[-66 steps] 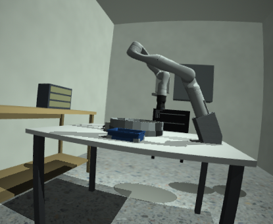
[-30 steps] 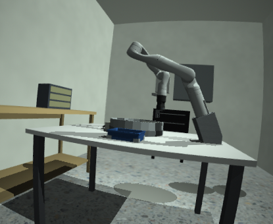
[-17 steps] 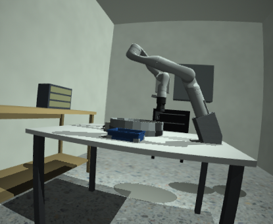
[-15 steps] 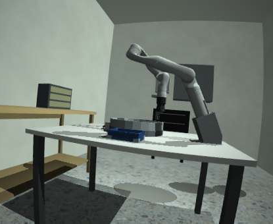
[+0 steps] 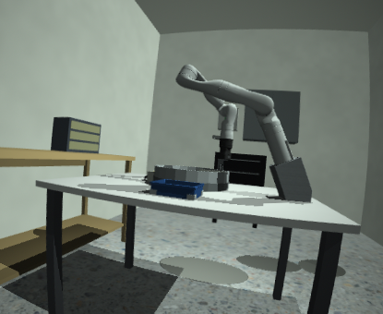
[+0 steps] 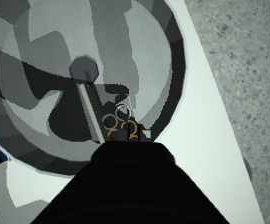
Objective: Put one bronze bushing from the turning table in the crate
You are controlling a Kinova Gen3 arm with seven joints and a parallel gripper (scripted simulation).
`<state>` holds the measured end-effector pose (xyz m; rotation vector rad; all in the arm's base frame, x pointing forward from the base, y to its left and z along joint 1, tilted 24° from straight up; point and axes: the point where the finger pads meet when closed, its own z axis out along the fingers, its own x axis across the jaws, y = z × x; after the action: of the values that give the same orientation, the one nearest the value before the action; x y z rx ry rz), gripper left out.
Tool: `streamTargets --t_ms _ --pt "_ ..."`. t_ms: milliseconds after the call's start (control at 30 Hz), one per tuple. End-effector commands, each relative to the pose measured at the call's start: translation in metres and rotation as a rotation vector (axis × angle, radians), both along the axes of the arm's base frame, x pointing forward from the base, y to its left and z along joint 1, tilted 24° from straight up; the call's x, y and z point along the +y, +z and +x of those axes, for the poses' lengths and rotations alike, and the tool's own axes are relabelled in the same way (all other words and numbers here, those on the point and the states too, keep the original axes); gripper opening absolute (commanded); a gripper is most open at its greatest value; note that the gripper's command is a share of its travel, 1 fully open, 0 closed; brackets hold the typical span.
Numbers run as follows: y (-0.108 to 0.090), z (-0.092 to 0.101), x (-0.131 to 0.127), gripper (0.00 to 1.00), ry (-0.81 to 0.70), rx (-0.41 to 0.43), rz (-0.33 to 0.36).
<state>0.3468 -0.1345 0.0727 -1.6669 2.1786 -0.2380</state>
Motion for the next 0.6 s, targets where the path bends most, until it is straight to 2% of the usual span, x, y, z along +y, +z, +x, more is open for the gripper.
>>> streamTargets --t_ms 0,233,567 --pt "0.0 0.0 -0.001 0.4 -0.001 0.0 0.0" --pt "-0.013 0.006 0.001 0.4 -0.001 0.0 0.0" --pt "-0.013 0.006 0.001 0.4 -0.001 0.0 0.0"
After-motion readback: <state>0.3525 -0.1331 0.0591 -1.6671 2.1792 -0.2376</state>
